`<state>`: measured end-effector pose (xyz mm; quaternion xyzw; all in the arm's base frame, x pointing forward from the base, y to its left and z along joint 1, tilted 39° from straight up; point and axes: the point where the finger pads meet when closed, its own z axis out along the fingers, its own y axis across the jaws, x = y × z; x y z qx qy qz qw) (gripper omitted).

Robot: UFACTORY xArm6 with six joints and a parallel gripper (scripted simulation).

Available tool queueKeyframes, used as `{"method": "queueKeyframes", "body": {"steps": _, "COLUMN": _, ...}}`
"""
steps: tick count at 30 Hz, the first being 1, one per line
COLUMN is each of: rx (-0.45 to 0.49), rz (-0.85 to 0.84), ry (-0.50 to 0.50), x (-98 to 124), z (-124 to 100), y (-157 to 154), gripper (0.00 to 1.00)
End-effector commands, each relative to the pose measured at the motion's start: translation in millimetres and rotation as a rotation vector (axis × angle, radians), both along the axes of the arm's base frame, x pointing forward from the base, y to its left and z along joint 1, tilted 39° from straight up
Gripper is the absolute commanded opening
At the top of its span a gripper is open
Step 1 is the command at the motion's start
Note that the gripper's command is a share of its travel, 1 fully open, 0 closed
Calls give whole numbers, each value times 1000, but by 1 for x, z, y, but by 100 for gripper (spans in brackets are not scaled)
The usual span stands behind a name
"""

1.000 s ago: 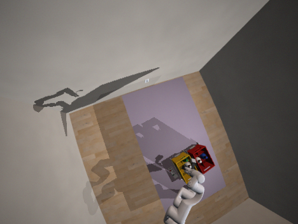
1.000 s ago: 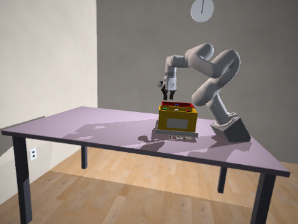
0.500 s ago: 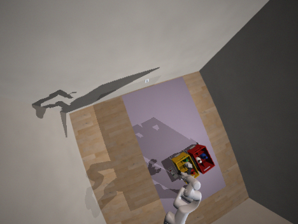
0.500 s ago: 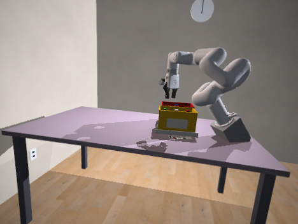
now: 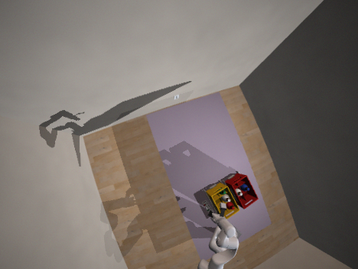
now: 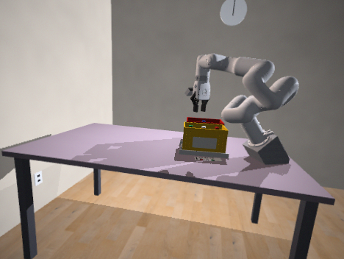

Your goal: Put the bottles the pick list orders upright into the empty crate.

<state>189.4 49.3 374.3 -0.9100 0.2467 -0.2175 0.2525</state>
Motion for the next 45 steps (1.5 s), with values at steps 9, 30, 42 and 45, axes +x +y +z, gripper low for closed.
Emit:
{"method": "queueKeyframes", "body": {"steps": 9, "rx": -2, "rz": -4, "ry": -2, "x": -37, "z": 22, "y": 46, "gripper": 65}}
{"method": "queueKeyframes", "body": {"steps": 30, "rx": -1, "rz": -3, "ry": -2, "x": -93, "z": 54, "y": 116, "gripper": 65}}
{"method": "queueKeyframes", "body": {"steps": 42, "rx": -1, "rz": -3, "ry": -2, "x": -122, "z": 71, "y": 153, "gripper": 65}}
{"method": "queueKeyframes", "body": {"steps": 45, "rx": -1, "rz": -3, "ry": -1, "x": -130, "z": 76, "y": 165, "gripper": 65}}
